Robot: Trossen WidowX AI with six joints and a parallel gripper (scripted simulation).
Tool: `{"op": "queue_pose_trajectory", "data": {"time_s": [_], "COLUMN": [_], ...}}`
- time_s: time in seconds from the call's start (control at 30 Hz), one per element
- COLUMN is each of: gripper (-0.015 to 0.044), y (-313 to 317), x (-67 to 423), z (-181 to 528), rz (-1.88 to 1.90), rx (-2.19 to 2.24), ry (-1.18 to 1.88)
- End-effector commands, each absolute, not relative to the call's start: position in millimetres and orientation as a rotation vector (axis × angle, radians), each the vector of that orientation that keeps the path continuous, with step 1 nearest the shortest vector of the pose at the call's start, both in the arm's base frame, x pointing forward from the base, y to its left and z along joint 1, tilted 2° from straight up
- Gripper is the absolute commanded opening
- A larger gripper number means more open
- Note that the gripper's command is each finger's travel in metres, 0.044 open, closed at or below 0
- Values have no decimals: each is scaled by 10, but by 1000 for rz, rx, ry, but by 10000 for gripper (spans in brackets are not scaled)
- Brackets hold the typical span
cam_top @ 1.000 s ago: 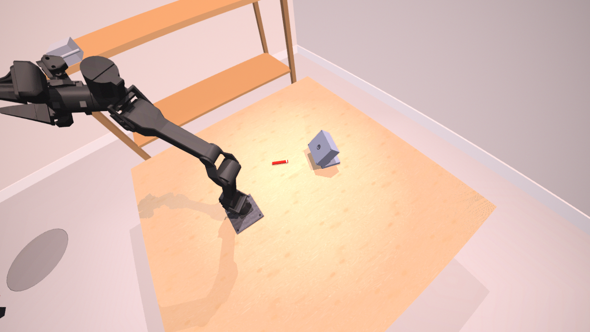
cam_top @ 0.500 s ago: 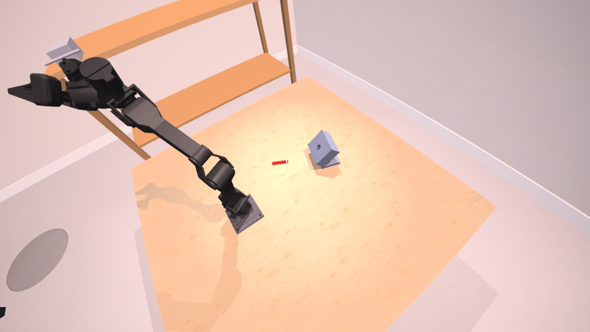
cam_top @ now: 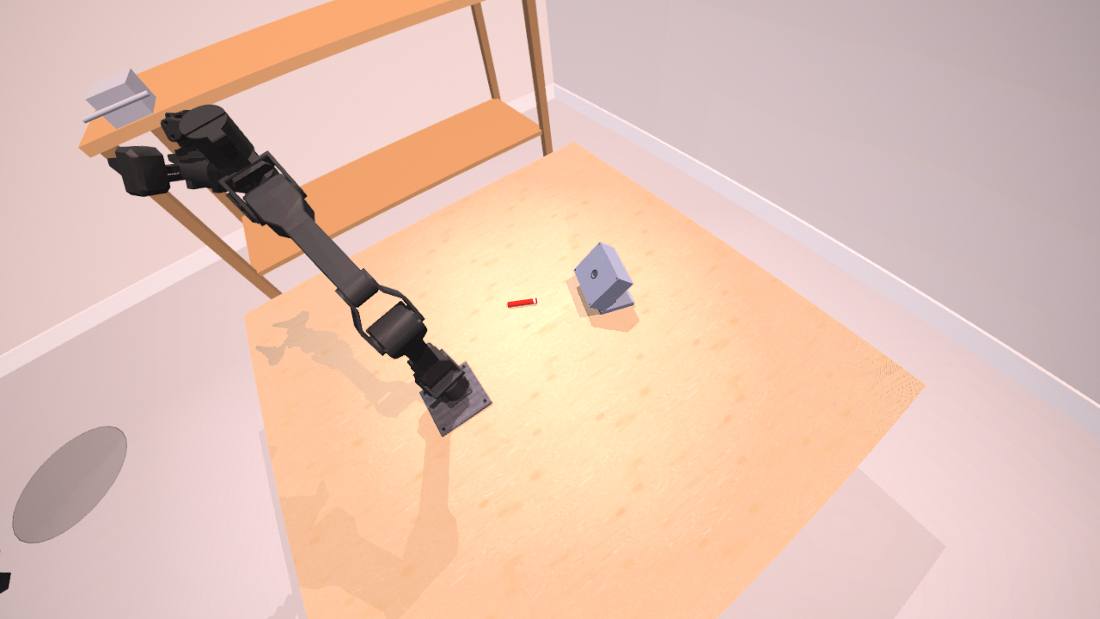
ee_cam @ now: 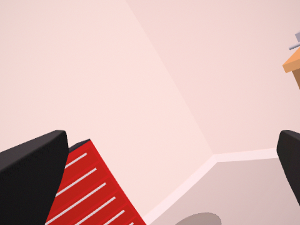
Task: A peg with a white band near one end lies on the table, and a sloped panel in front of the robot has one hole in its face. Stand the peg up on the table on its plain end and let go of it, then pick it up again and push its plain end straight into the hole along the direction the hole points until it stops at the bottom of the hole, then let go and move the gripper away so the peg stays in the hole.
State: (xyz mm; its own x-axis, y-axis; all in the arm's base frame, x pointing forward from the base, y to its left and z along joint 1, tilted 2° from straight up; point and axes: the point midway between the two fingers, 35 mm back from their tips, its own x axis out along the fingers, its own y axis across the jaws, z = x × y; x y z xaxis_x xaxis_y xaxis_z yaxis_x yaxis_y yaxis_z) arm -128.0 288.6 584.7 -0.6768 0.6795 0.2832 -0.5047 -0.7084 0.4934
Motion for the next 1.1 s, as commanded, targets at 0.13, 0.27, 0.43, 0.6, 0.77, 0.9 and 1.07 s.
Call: {"op": "queue_pose_trajectory", "data": {"time_s": [0.13, 0.27, 0.43, 0.6, 0.77, 0.9, 1.07], "gripper": [440, 440, 440, 440, 440, 440, 440], "y": [3154, 3305, 3487, 3677, 3815, 3886, 3921], "x": [-1023, -812, -549, -218, 136, 436, 817], "z": [5652, 5531, 5345, 5088, 4820, 4593, 4305], "rz": [2225, 2144, 2046, 1930, 1818, 1731, 1628], "rx": [510, 443, 342, 209, 68, -51, -205], "ry": [399, 320, 243, 182, 135, 108, 88]}}
